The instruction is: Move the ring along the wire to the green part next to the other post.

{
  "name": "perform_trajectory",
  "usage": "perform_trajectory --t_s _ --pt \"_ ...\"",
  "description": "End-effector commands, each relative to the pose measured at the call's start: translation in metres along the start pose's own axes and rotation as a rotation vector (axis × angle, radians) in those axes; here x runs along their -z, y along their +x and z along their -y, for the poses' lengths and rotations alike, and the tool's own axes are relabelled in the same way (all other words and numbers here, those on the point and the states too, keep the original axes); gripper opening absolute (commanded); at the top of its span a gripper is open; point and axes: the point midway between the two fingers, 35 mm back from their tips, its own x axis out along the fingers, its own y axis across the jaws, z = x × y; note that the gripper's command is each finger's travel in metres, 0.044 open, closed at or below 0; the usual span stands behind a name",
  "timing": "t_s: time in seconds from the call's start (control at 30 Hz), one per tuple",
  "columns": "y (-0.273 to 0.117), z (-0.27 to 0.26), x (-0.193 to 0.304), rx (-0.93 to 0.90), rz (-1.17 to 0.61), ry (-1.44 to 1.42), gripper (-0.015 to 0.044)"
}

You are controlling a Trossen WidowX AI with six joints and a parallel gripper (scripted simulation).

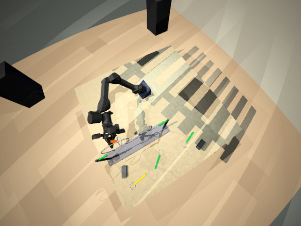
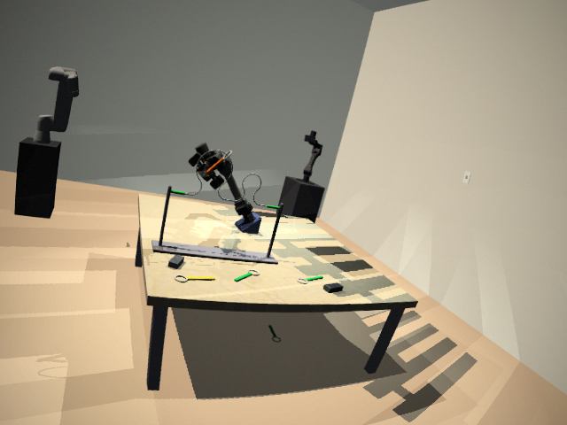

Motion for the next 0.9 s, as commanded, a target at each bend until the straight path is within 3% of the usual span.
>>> perform_trajectory --t_s 0.0,0.87 --pt "0.0 0.002 -0.001 0.018 0.012 -0.059 -0.015" --pt "0.001 0.018 -0.004 0.126 0.053 -0.363 -0.015"
